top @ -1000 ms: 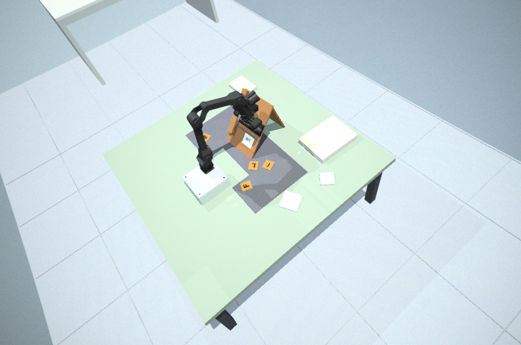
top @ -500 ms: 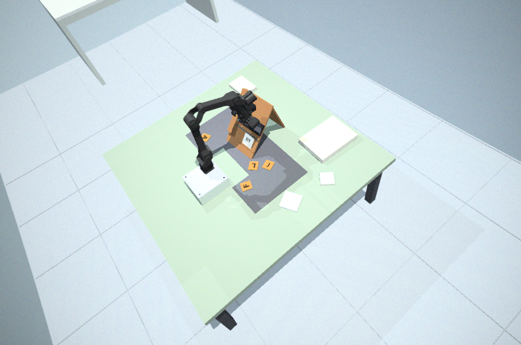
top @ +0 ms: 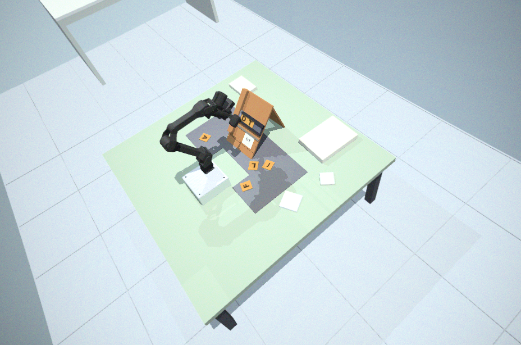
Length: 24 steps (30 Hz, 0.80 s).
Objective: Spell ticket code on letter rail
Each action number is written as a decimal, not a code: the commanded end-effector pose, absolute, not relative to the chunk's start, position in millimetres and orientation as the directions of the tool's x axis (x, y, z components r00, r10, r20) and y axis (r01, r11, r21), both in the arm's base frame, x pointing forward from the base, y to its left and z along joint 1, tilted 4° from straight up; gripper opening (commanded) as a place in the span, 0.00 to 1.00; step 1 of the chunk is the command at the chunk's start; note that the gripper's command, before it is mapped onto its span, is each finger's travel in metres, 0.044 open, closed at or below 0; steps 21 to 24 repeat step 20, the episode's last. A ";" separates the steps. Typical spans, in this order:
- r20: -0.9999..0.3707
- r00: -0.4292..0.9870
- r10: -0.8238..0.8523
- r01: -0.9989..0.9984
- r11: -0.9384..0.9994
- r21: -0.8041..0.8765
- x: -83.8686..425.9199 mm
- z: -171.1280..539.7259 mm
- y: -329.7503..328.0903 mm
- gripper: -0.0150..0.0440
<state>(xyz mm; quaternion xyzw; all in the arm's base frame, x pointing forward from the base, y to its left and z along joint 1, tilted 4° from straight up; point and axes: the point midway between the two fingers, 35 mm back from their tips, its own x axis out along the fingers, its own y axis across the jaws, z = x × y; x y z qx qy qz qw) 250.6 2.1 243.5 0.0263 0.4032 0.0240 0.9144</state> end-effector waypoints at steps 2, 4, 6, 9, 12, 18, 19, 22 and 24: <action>-0.618 0.783 0.077 -0.052 0.997 0.059 222.3 259.3 9.0 1.00; -0.602 0.794 0.079 -0.057 0.997 0.056 219.0 261.1 9.7 1.00; -0.602 0.794 0.079 -0.057 0.997 0.056 219.0 261.1 9.7 1.00; -0.602 0.794 0.079 -0.057 0.997 0.056 219.0 261.1 9.7 1.00; -0.602 0.794 0.079 -0.057 0.997 0.056 219.0 261.1 9.7 1.00; -0.602 0.794 0.079 -0.057 0.997 0.056 219.0 261.1 9.7 1.00; -0.602 0.794 0.079 -0.057 0.997 0.056 219.0 261.1 9.7 1.00; -0.602 0.794 0.079 -0.057 0.997 0.056 219.0 261.1 9.7 1.00; -0.602 0.794 0.079 -0.057 0.997 0.056 219.0 261.1 9.7 1.00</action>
